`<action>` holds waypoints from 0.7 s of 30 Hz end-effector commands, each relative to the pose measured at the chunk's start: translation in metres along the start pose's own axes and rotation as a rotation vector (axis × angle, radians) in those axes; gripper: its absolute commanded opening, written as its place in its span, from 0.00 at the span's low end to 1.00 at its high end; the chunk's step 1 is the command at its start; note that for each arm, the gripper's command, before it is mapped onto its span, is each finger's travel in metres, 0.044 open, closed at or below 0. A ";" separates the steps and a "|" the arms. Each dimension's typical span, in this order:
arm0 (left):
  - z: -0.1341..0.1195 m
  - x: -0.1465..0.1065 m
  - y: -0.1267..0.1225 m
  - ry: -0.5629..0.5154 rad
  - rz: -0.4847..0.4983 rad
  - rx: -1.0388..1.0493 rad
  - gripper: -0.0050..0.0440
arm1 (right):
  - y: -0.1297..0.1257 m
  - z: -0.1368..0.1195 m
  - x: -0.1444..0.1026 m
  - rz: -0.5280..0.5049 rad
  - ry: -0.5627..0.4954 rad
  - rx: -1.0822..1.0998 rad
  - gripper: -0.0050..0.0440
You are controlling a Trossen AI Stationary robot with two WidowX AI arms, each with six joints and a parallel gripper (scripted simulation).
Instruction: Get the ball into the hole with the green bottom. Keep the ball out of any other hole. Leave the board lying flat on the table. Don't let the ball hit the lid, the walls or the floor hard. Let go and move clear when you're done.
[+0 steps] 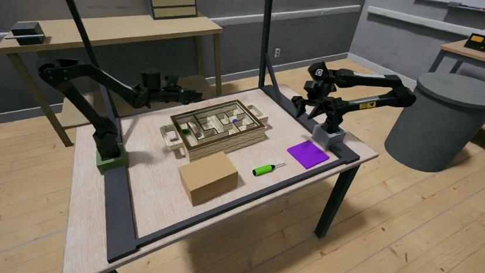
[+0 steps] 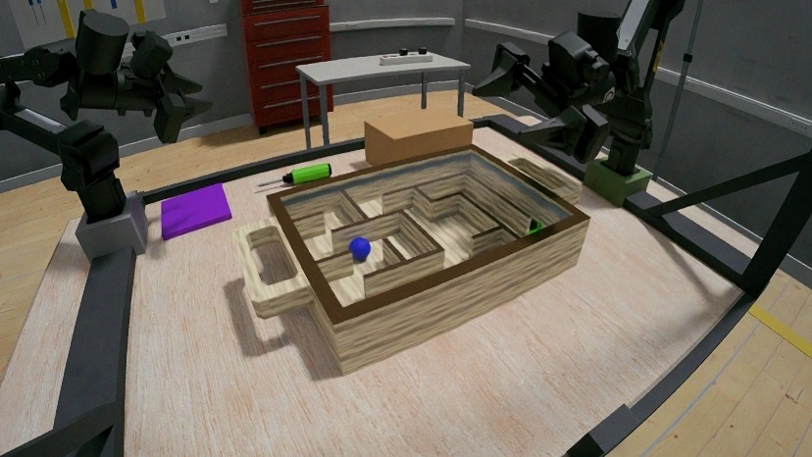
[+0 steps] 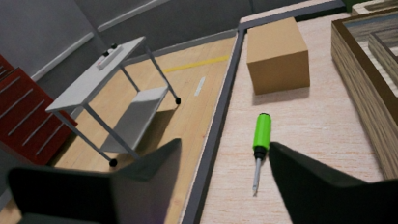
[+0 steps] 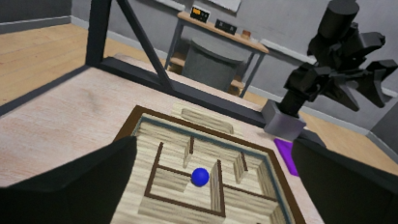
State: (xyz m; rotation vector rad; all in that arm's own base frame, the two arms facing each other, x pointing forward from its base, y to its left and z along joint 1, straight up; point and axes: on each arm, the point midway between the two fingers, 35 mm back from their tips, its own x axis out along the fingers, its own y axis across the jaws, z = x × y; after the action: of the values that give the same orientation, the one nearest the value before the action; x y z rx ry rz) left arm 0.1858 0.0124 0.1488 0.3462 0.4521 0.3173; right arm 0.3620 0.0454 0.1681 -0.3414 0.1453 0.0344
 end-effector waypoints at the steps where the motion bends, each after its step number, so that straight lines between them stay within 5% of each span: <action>1: 0.003 -0.001 0.001 -0.005 -0.001 -0.007 0.48 | -0.002 0.007 0.000 -0.006 -0.018 0.004 0.92; 13: 0.003 -0.001 0.001 -0.005 -0.001 -0.007 0.48 | -0.002 0.007 0.000 -0.006 -0.018 0.004 0.92; 14: 0.003 -0.001 0.001 -0.005 -0.001 -0.007 0.48 | -0.002 0.007 0.000 -0.006 -0.018 0.004 0.48; 21: 0.003 -0.001 0.001 -0.005 -0.001 -0.007 0.48 | -0.002 0.007 0.000 -0.006 -0.018 0.004 0.48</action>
State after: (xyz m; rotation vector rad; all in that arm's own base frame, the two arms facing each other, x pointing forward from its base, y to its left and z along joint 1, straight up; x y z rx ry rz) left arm 0.1858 0.0124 0.1488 0.3462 0.4521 0.3173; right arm 0.3620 0.0454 0.1681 -0.3414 0.1453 0.0344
